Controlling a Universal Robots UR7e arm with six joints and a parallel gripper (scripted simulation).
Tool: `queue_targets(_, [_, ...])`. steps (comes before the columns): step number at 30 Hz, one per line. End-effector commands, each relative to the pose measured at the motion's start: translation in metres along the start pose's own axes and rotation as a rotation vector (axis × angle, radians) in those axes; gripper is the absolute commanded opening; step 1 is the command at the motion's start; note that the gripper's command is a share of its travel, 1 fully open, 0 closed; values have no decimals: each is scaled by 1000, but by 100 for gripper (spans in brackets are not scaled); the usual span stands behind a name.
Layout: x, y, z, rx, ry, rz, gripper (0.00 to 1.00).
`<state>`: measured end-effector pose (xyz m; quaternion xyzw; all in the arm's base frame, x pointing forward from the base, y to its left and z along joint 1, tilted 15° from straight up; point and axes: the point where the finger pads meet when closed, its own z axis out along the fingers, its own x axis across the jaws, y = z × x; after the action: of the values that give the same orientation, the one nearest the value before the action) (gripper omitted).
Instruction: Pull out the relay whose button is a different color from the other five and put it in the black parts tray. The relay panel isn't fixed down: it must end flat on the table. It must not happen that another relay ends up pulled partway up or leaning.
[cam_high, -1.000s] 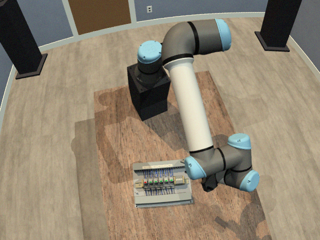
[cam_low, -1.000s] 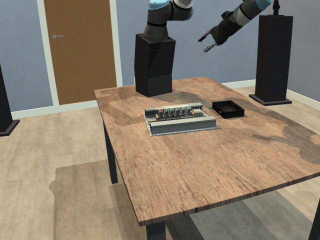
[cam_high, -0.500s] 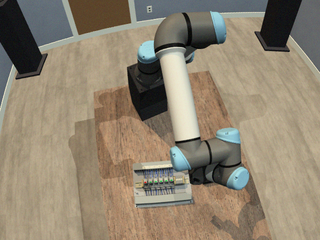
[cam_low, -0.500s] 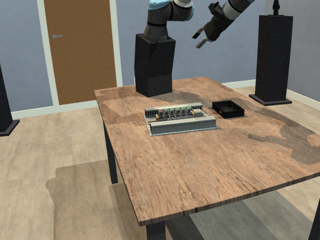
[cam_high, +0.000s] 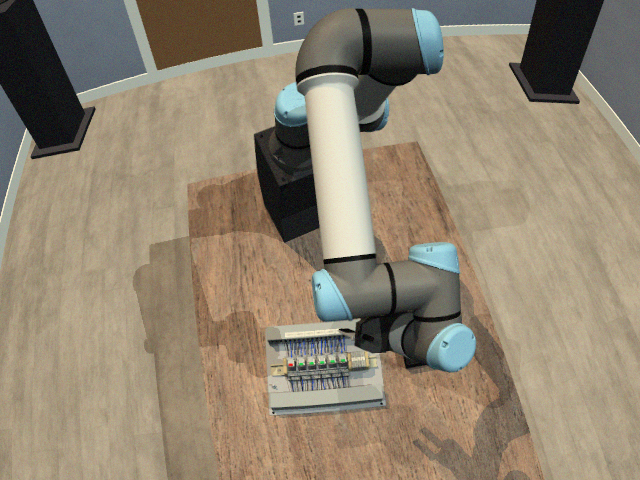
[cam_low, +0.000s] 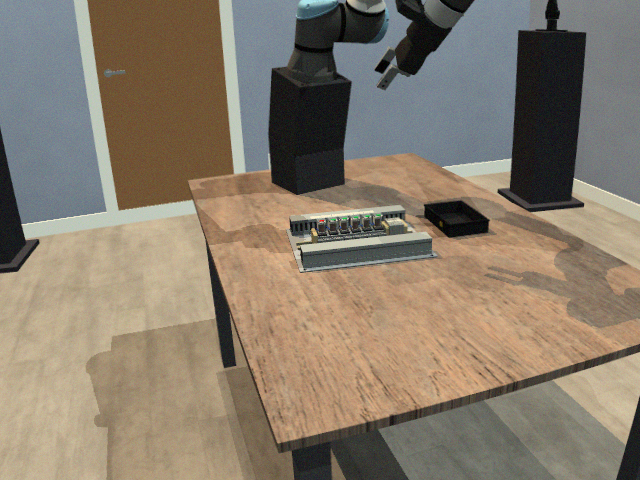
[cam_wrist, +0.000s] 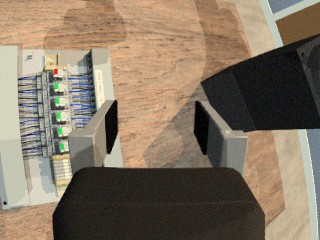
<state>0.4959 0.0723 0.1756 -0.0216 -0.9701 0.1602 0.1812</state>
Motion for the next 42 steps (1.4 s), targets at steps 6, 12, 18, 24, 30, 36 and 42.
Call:
queue_targets(6, [13,-18,5,-68,-31,218,98])
queue_targets(12, [18,-23,8,-93,-38,294,98])
queue_targets(18, [25,-30,11,-130,-47,404,98])
queue_targets(24, [31,-37,14,-165,-53,511,98])
queue_targets(30, [36,-41,16,-189,-57,579,98])
queue_targets(36, [41,-46,19,-223,-61,677,98])
queue_targets(42, [47,-50,22,-256,-63,770,98])
